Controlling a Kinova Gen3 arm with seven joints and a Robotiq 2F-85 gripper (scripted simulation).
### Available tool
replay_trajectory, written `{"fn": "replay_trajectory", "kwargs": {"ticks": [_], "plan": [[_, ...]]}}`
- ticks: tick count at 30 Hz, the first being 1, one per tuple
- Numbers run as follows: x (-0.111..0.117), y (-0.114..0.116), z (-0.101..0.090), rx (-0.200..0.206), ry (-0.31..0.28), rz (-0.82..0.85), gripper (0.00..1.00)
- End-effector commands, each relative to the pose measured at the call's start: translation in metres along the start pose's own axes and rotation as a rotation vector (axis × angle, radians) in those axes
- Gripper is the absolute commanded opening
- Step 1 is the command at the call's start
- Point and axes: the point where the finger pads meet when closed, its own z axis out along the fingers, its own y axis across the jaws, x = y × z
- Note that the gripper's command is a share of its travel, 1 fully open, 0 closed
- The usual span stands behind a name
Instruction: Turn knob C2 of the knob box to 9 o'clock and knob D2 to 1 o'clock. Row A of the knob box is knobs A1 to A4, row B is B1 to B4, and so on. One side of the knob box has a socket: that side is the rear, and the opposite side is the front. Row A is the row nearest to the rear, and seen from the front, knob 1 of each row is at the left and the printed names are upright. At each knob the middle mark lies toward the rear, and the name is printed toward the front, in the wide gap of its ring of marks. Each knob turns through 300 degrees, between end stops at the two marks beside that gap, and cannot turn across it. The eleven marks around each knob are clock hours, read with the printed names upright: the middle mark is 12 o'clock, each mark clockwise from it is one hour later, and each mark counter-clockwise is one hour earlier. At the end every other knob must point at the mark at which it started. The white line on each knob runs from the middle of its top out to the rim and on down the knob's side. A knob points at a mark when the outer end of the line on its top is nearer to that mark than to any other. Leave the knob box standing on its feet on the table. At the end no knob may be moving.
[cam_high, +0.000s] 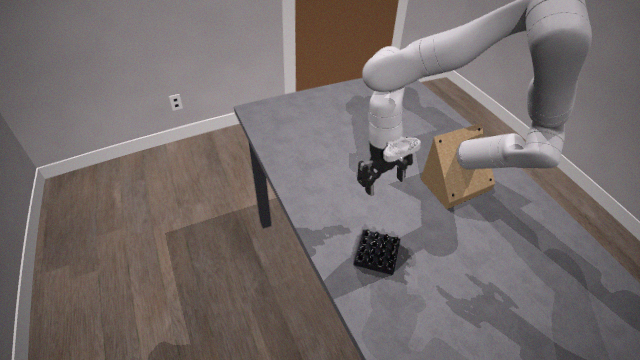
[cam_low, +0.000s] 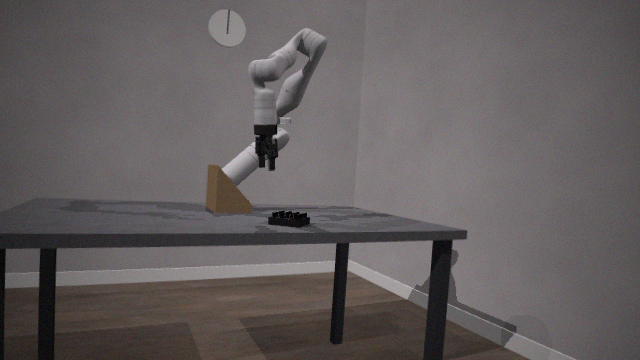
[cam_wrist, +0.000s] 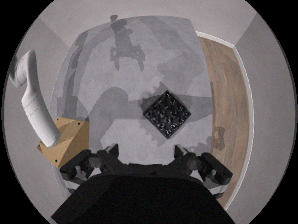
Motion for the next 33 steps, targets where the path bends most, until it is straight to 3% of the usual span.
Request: {"fn": "replay_trajectory", "kwargs": {"ticks": [1, 33], "plan": [[0.001, 0.000, 0.001, 0.003, -0.002, -0.002, 1.00], [0.017, 0.014, 0.029, -0.031, -0.020, 0.194, 1.00]]}}
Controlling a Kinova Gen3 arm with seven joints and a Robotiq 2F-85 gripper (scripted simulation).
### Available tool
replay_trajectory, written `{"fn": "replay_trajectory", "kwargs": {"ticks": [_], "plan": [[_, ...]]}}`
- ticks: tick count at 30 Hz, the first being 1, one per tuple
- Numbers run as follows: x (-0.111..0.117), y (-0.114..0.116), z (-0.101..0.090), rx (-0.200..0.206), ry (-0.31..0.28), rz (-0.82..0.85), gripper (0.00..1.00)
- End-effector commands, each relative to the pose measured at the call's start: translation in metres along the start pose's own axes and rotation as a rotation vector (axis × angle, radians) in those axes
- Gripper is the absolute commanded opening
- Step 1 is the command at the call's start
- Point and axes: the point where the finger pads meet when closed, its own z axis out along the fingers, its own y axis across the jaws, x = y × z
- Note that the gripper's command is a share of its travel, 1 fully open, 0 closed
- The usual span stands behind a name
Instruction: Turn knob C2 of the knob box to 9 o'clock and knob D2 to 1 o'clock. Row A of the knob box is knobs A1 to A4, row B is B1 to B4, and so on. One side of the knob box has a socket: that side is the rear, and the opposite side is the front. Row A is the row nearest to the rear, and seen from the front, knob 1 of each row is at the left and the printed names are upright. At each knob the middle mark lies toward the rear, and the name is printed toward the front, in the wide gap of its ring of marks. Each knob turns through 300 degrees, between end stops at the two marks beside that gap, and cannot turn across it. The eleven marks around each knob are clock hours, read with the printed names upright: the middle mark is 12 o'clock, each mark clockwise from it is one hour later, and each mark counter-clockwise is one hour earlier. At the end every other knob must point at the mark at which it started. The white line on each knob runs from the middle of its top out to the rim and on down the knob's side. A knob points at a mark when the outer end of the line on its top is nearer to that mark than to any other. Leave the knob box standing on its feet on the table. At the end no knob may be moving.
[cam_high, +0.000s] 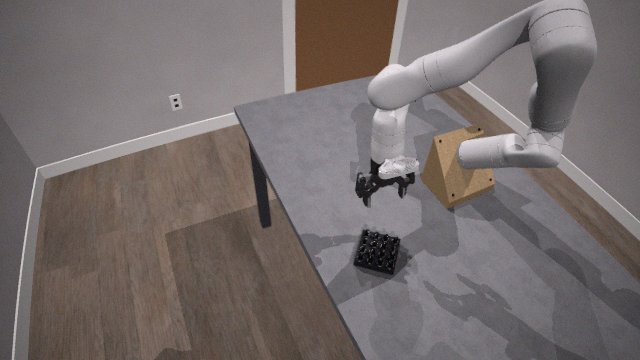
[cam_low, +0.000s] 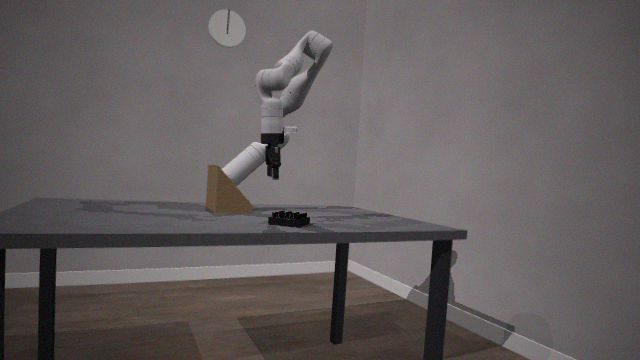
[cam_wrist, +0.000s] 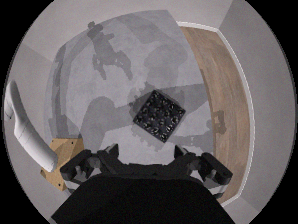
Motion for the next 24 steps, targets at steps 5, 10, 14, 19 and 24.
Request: {"fn": "replay_trajectory", "kwargs": {"ticks": [5, 10, 14, 19, 24], "plan": [[0.004, 0.001, 0.005, -0.006, -0.005, 0.035, 1.00], [0.007, 0.003, 0.010, -0.012, -0.009, 0.072, 1.00], [0.010, 0.004, 0.015, -0.019, -0.012, 0.108, 1.00], [0.010, 0.004, 0.015, -0.019, -0.012, 0.108, 1.00], [0.012, 0.005, 0.020, -0.025, -0.016, 0.143, 1.00]]}}
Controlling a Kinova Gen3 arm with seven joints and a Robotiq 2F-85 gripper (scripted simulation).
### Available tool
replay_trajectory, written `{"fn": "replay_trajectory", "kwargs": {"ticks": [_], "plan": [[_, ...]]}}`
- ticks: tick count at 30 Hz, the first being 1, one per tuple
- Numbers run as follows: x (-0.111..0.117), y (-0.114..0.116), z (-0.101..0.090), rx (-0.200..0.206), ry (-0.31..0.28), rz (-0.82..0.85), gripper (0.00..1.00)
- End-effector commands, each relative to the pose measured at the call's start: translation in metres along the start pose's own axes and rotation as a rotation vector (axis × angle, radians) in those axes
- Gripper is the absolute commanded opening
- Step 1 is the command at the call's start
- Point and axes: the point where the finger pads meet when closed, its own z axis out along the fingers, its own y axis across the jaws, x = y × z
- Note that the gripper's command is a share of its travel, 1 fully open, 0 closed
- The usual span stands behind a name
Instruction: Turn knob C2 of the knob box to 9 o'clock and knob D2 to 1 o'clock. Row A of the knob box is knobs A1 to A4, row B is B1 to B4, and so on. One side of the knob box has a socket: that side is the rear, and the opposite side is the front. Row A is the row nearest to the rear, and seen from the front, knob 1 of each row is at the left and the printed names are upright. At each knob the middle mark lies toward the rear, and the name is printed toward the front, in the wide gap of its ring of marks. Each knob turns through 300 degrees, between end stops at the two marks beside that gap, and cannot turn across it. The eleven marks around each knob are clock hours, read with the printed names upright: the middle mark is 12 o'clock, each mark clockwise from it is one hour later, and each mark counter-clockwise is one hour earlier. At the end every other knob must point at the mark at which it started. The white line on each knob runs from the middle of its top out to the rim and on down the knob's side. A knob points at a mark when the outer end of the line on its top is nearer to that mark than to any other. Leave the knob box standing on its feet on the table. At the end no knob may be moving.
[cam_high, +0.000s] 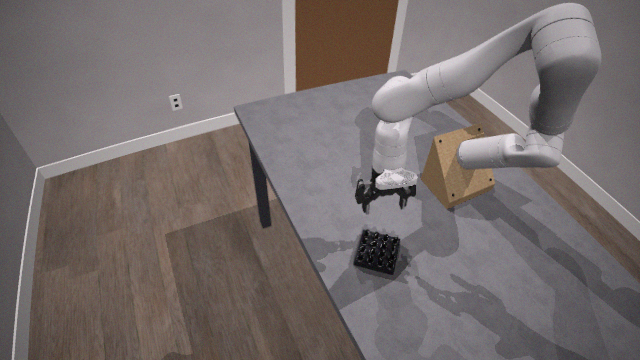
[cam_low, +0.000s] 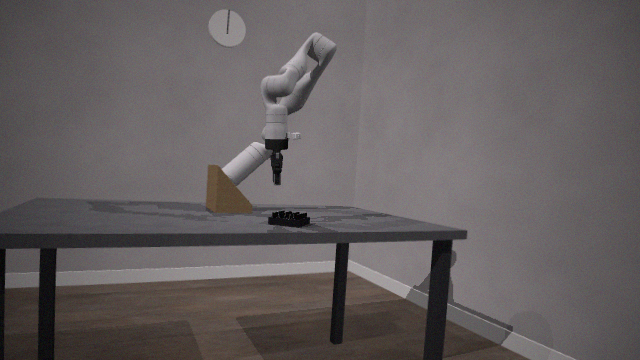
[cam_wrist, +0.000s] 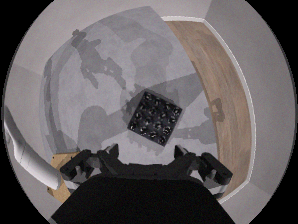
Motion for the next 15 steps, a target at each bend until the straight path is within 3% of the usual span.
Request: {"fn": "replay_trajectory", "kwargs": {"ticks": [1, 15], "plan": [[0.0007, -0.0003, 0.0002, 0.001, -0.002, -0.002, 1.00], [0.0054, 0.0003, 0.0086, -0.012, -0.008, 0.065, 1.00]]}}
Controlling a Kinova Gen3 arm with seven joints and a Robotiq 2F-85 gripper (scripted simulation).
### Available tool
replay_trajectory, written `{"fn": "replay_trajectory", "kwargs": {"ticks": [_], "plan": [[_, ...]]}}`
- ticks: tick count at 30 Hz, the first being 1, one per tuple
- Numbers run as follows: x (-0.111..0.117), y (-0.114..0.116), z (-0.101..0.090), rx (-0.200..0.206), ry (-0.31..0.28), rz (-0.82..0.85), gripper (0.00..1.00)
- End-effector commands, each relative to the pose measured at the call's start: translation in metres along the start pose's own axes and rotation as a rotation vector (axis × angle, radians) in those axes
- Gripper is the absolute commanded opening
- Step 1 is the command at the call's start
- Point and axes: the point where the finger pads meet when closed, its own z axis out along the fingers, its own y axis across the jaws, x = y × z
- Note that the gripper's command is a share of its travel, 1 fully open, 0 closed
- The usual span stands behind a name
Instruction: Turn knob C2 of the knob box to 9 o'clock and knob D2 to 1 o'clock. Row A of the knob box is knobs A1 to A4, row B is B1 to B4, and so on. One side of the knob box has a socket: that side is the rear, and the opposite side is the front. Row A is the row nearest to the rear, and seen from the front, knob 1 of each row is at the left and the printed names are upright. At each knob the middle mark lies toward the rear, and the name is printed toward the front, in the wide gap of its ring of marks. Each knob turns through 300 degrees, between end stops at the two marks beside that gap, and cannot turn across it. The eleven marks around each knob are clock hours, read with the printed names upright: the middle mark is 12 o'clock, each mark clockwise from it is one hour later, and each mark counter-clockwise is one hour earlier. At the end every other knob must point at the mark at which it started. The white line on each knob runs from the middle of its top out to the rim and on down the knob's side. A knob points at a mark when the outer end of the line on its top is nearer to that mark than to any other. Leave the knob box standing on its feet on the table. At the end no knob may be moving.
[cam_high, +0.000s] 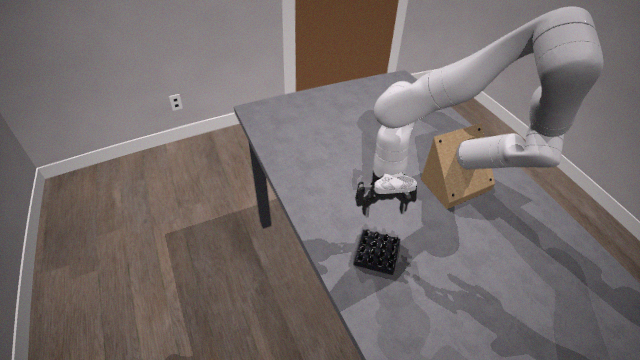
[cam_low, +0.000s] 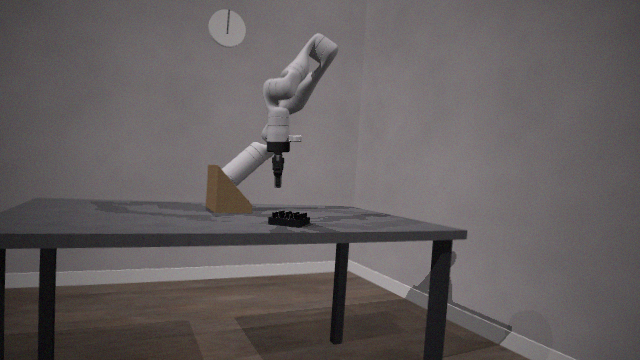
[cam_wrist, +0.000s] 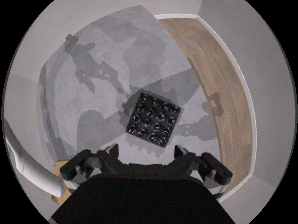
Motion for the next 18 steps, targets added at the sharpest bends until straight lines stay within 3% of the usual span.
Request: {"fn": "replay_trajectory", "kwargs": {"ticks": [1, 18], "plan": [[0.001, 0.000, 0.000, 0.000, -0.002, -0.002, 1.00], [0.006, -0.001, 0.011, -0.017, -0.011, 0.089, 1.00]]}}
